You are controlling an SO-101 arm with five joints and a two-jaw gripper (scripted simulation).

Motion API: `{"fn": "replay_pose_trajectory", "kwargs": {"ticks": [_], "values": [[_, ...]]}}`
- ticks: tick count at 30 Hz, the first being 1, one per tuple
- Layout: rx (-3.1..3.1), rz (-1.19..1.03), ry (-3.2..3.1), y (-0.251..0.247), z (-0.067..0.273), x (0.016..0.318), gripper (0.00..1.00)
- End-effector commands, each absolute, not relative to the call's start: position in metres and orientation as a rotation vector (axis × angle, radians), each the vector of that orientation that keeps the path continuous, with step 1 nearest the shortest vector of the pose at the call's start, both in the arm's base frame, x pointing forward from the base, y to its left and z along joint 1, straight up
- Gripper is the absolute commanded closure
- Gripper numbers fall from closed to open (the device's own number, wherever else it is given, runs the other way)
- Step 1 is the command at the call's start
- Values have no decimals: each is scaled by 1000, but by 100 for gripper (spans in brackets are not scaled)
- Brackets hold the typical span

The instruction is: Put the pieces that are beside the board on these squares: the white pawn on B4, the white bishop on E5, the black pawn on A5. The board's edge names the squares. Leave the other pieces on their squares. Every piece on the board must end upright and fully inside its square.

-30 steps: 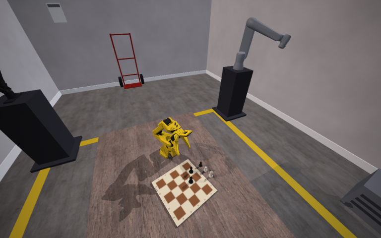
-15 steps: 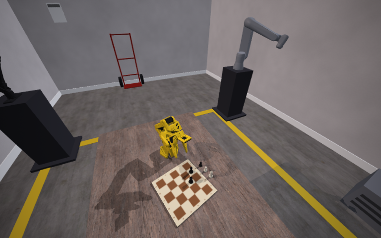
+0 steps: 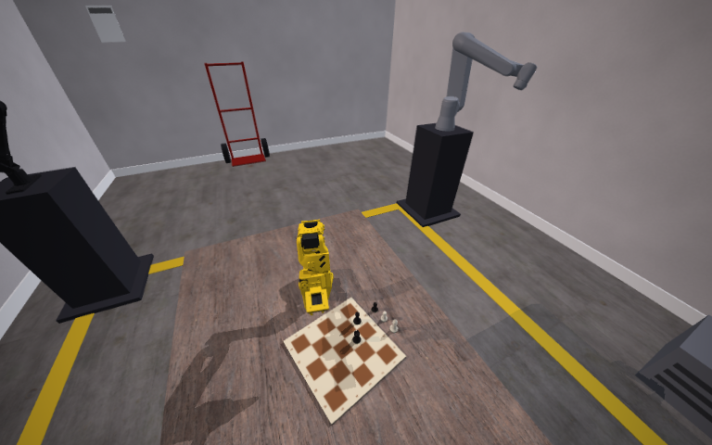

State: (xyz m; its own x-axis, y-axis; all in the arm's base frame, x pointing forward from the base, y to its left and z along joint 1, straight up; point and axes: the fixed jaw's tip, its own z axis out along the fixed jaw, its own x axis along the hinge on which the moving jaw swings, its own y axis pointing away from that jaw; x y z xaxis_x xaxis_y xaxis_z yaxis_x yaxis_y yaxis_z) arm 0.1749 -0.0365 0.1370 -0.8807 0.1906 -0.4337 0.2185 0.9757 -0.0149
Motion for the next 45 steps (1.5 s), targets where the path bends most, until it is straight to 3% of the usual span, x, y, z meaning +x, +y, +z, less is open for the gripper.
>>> {"fn": "replay_pose_trajectory", "kwargs": {"ticks": [1, 11, 45], "values": [[489, -81, 2831, -65, 125, 184, 93], [751, -57, 2917, -101, 105, 184, 100], [781, -48, 2936, -103, 100, 181, 100]]}}
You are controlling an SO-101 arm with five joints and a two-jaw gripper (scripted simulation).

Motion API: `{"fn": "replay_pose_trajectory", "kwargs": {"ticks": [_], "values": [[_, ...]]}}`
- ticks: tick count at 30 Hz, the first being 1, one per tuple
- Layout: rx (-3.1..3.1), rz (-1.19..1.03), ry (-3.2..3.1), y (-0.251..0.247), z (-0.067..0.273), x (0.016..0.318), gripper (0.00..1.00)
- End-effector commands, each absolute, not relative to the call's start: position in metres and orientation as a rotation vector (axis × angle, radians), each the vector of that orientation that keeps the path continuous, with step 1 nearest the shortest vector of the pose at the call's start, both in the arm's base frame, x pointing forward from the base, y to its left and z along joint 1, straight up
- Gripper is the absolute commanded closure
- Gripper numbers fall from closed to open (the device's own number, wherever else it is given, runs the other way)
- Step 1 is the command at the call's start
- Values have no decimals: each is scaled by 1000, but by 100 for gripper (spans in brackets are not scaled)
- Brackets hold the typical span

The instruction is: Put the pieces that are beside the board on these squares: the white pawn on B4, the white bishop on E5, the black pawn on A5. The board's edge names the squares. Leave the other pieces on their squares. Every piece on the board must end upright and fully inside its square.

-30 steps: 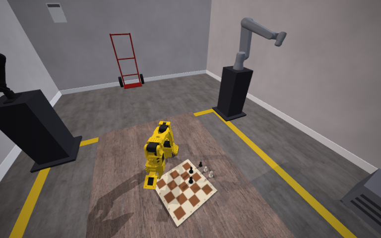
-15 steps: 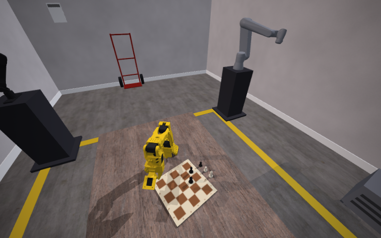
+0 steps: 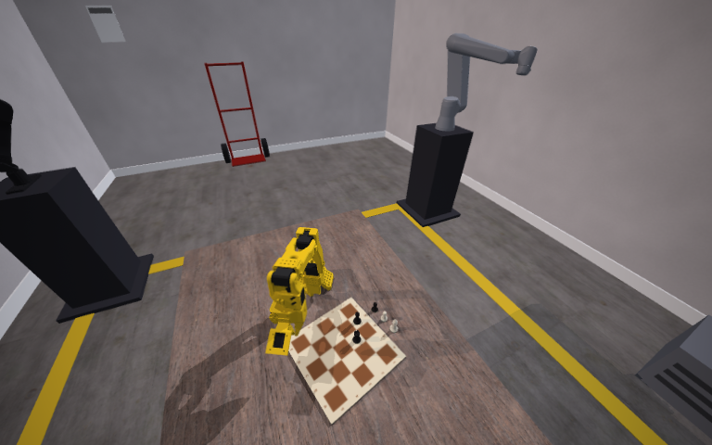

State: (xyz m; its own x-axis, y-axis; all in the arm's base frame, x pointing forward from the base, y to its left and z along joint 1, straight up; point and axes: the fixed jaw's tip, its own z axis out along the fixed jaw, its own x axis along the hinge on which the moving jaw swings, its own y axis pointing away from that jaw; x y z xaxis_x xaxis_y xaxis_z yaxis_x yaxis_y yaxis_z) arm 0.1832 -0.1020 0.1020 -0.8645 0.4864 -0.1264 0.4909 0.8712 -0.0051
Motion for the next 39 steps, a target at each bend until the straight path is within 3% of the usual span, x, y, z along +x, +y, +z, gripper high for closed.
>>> {"fn": "replay_pose_trajectory", "kwargs": {"ticks": [1, 19, 39], "values": [[781, -48, 2936, -103, 100, 181, 100], [791, -27, 2980, -104, 91, 181, 100], [799, -12, 3013, -104, 37, 183, 100]]}}
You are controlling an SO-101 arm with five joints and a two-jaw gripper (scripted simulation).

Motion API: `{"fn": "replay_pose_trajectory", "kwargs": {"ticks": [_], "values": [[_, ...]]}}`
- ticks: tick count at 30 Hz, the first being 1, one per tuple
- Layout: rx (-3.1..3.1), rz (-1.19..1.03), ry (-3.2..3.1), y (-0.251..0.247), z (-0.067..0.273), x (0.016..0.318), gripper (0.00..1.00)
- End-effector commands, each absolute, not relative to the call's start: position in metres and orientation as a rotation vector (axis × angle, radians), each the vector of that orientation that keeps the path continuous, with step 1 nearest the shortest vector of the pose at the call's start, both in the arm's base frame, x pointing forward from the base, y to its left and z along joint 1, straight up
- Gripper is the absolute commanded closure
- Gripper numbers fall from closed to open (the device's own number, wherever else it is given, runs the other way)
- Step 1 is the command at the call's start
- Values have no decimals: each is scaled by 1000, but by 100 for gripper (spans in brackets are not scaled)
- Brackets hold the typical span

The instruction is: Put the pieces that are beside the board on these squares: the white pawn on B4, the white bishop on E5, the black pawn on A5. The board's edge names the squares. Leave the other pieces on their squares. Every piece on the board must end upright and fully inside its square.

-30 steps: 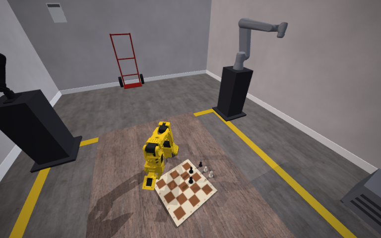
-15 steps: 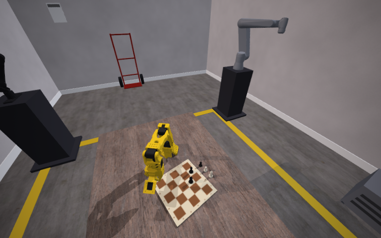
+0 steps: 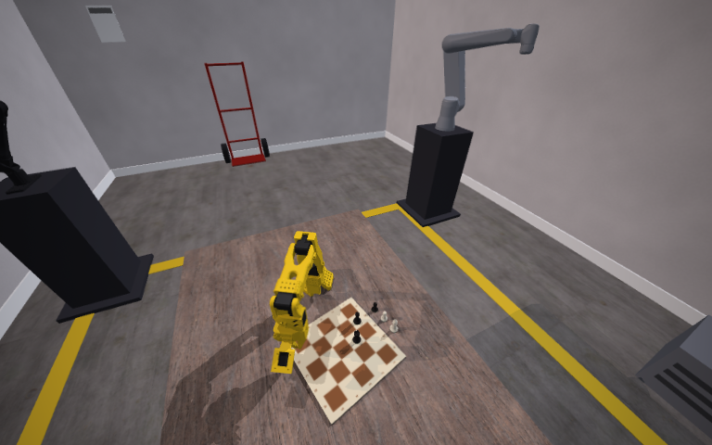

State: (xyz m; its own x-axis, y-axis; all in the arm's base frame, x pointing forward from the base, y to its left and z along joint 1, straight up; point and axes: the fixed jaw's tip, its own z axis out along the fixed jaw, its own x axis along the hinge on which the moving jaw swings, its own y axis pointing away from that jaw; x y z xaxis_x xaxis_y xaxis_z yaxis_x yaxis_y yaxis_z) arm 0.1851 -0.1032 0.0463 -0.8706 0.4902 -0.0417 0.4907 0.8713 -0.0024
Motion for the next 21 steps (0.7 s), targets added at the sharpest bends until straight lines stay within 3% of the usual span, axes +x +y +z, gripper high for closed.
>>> {"fn": "replay_pose_trajectory", "kwargs": {"ticks": [1, 21], "values": [[799, -12, 3013, -104, 35, 183, 100], [798, -11, 3014, -102, 25, 178, 100]]}}
